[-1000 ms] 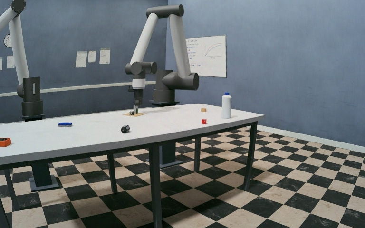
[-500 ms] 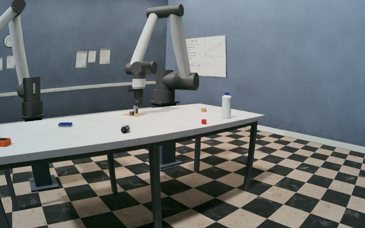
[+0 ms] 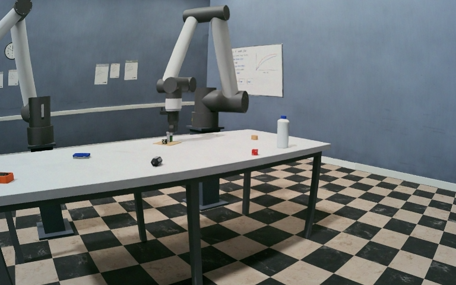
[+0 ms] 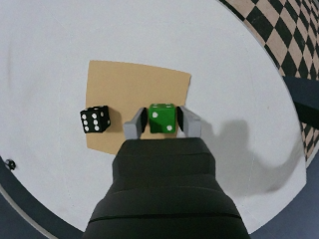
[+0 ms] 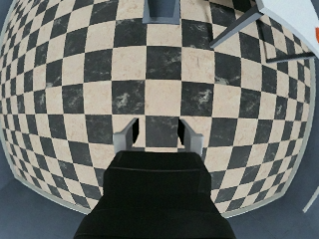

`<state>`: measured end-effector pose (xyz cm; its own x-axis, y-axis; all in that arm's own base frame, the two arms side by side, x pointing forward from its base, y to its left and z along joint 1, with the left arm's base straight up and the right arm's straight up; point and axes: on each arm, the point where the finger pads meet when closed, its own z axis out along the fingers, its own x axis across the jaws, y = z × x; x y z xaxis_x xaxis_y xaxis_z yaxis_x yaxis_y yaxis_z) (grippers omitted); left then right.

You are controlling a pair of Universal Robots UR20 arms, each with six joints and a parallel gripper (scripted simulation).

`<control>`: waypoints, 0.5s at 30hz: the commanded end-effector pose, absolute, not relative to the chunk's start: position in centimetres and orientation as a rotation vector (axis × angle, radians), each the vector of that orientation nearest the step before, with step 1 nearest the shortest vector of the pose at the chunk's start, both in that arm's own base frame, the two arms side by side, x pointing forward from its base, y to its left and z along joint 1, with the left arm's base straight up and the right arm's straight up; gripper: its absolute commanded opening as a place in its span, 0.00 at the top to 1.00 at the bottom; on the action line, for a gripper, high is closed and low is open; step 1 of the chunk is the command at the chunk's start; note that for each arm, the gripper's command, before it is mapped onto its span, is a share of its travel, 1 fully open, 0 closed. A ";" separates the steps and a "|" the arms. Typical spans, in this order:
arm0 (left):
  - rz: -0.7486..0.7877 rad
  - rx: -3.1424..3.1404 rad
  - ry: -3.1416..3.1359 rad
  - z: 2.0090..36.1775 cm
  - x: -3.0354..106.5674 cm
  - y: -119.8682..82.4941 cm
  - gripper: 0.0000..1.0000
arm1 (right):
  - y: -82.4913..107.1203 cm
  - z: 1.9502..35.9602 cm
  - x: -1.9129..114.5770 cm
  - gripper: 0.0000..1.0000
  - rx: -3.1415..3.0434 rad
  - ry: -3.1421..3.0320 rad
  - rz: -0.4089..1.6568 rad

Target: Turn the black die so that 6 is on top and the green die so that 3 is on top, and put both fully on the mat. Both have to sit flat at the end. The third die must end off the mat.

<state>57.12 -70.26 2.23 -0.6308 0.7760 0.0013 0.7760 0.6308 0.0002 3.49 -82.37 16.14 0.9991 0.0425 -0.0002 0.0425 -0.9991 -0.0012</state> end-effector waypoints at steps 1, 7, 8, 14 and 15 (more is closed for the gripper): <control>0.000 -1.350 -2.837 2.3 57.2 -70.3 0.13 | -82.4 16.2 3.5 0.00 -3.141 -0.067 0.000; 0.000 -1.350 -2.837 2.3 57.2 -70.3 0.13 | -82.4 16.2 3.5 0.00 -3.141 -0.067 0.000; 0.000 -1.350 -2.837 2.3 57.2 -70.3 0.13 | -82.4 16.2 3.5 0.00 -3.141 -0.067 0.000; 0.000 -1.350 -2.837 2.6 57.2 -70.3 0.13 | -82.4 16.2 3.5 0.00 -3.141 -0.067 0.000; 0.000 -1.350 -2.837 2.8 57.2 -70.3 0.13 | -82.4 16.2 3.5 0.00 -3.141 -0.067 0.000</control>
<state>57.12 -70.25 2.28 -0.6308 0.7760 0.0014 0.7760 0.6308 0.0002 3.49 -82.37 16.14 0.9991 0.0425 -0.0002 0.0425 -0.9991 -0.0012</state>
